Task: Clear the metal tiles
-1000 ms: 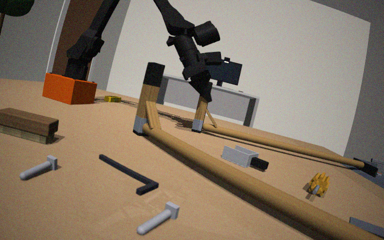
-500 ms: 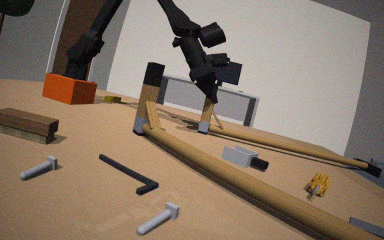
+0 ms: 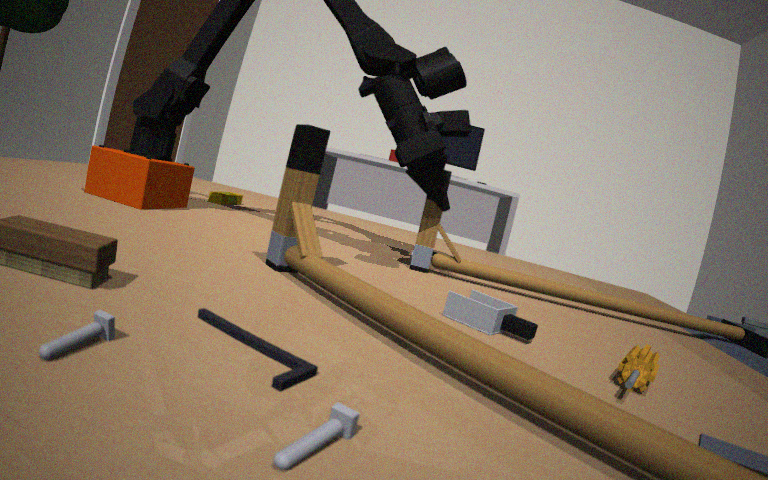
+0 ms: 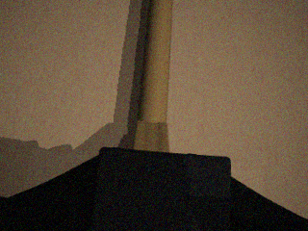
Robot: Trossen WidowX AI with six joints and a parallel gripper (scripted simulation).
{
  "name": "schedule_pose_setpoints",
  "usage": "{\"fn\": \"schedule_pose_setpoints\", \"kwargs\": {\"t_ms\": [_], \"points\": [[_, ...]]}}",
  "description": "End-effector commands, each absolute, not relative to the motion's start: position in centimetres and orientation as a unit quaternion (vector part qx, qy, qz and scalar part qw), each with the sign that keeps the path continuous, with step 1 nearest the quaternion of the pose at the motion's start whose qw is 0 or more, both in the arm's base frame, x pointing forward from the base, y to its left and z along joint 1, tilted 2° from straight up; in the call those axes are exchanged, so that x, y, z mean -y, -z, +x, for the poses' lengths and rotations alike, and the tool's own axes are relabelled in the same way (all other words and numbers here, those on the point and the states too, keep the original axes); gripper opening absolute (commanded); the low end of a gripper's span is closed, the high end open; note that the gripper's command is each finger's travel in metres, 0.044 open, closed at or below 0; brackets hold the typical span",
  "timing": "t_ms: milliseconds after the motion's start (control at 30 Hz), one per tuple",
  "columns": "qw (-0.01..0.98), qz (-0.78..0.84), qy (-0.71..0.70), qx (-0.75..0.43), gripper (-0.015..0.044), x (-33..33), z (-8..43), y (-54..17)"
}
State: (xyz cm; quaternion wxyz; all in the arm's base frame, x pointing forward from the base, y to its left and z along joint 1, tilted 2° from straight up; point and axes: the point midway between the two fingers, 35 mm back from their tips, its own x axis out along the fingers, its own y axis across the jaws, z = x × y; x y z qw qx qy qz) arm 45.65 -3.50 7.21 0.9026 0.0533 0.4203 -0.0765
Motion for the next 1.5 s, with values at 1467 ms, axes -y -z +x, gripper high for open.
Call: {"fn": "schedule_pose_setpoints", "kwargs": {"t_ms": [1467], "points": [[0.907,0.052,0.075,-0.411,0.0000,4.9,52.7,-8.2]]}}
